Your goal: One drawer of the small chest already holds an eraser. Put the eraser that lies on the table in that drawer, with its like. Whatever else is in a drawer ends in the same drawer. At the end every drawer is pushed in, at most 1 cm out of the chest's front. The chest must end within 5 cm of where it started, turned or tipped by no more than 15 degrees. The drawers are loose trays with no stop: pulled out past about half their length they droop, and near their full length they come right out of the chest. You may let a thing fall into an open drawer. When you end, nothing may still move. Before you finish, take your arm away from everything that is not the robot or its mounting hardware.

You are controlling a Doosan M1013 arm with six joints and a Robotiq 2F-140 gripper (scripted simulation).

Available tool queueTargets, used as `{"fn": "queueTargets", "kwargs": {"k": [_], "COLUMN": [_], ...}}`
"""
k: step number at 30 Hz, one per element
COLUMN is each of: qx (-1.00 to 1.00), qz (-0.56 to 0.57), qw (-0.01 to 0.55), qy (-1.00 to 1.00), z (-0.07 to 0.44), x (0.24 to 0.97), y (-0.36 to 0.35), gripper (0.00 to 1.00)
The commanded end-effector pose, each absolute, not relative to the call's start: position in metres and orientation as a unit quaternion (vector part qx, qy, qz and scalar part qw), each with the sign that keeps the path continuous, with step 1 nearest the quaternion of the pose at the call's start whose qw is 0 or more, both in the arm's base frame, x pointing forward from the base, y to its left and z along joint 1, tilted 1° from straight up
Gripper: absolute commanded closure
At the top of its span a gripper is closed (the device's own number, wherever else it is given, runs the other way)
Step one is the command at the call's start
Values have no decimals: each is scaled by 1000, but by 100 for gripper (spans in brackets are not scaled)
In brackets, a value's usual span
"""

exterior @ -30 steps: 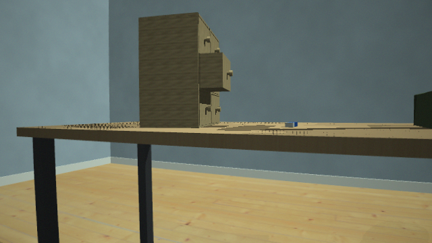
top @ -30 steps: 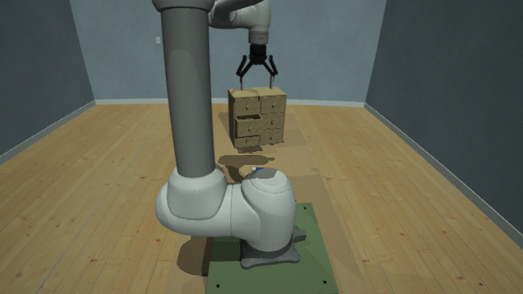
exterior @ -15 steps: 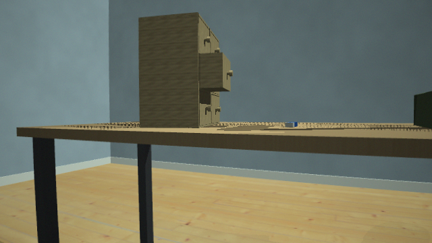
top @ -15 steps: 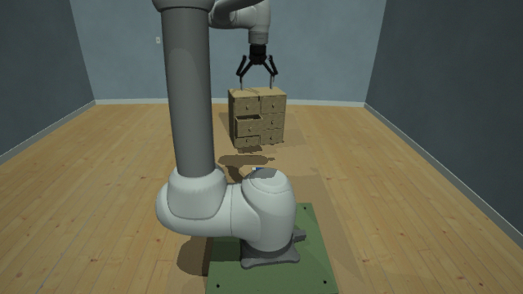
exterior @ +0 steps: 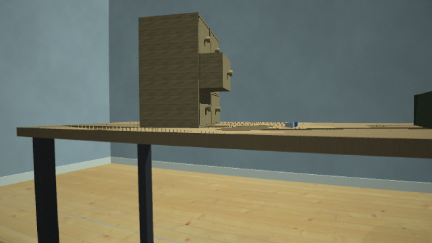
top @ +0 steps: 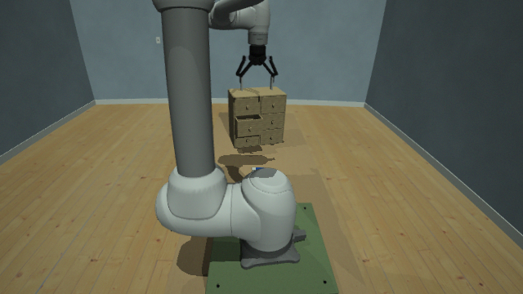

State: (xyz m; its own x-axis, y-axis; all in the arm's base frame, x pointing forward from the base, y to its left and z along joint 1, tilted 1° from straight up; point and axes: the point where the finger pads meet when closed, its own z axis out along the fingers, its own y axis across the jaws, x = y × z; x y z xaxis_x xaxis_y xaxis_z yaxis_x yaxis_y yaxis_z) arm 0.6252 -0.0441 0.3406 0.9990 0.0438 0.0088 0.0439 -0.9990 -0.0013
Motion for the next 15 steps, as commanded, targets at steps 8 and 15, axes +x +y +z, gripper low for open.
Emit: {"fn": "queueTargets", "kwargs": {"k": [8,15], "qx": [-999,-996], "qz": [-5,-5], "qw": [-2,-4], "qy": [46,87], "z": [336,333], "x": [630,632], "y": [-43,-43], "gripper": [0,0]}}
